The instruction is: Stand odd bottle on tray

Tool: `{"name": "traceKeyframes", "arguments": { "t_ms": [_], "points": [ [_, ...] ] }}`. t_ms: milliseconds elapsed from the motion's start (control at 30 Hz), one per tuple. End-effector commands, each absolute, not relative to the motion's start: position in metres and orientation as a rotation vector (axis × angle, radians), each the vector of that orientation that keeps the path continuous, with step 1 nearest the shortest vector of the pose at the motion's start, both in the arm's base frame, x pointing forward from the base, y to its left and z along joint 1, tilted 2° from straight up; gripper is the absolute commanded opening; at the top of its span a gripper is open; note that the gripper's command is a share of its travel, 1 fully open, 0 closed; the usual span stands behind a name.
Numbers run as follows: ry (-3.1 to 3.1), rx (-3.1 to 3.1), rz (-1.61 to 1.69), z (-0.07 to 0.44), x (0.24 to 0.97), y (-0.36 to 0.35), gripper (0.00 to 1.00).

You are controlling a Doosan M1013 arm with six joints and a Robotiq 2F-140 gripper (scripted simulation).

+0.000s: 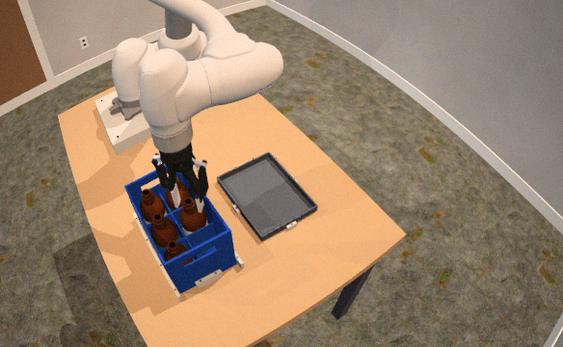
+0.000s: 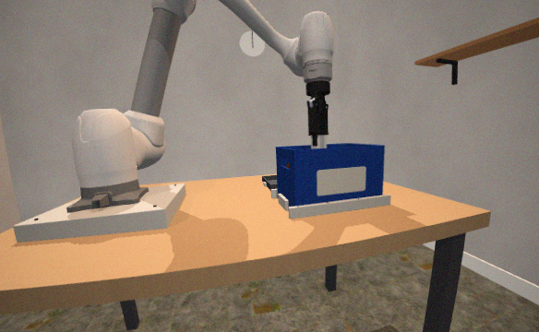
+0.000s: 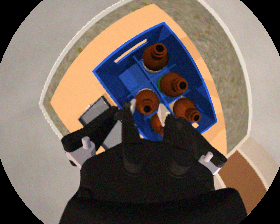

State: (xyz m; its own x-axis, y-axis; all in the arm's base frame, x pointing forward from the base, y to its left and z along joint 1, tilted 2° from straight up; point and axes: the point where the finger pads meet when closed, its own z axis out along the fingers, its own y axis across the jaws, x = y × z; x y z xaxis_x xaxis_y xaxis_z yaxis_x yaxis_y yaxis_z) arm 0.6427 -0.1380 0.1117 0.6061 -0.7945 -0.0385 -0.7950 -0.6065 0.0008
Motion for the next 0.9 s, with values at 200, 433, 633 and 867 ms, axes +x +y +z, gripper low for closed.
{"name": "traceKeyframes", "arguments": {
  "t_ms": [200, 433, 633, 867],
  "points": [
    [1.386, -2.800, 0.054, 0.1118, 0.6427, -0.1379, 0.38],
    [1.386, -2.800, 0.054, 0.1118, 0.6427, -0.1379, 0.38],
    [1.386, -2.800, 0.054, 0.1118, 0.6427, -0.1379, 0.38],
    [1.386, -2.800, 0.054, 0.1118, 0.6427, -0.1379, 0.00]
  ]
}}
